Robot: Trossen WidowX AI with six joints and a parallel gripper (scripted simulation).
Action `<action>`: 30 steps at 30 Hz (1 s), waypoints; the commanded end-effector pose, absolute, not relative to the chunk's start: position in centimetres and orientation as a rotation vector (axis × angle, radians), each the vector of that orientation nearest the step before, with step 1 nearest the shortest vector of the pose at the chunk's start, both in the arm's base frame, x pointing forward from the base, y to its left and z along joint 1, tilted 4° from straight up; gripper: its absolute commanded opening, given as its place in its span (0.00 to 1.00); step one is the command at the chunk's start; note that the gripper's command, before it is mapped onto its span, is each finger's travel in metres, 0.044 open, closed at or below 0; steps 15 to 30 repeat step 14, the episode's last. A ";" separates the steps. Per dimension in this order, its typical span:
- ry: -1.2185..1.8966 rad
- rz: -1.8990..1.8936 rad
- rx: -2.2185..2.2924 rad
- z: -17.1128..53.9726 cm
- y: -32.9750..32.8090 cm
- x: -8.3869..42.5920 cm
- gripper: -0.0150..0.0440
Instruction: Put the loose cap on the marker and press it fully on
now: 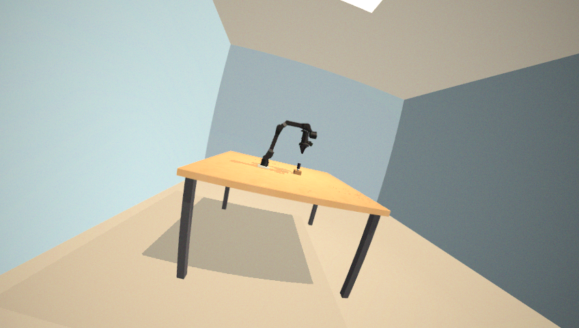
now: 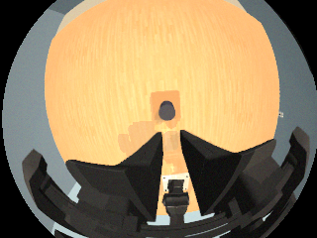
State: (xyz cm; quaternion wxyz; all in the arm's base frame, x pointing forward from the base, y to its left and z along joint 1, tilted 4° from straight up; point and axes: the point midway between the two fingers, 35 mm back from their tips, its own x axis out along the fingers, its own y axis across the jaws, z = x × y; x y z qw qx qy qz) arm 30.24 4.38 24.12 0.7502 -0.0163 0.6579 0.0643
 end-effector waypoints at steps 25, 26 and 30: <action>1.452 0.145 -0.039 23.9 4.4 30.3 1.00; 1.452 0.145 -0.039 23.9 4.4 30.3 1.00; 1.452 0.145 -0.039 23.9 4.4 30.3 1.00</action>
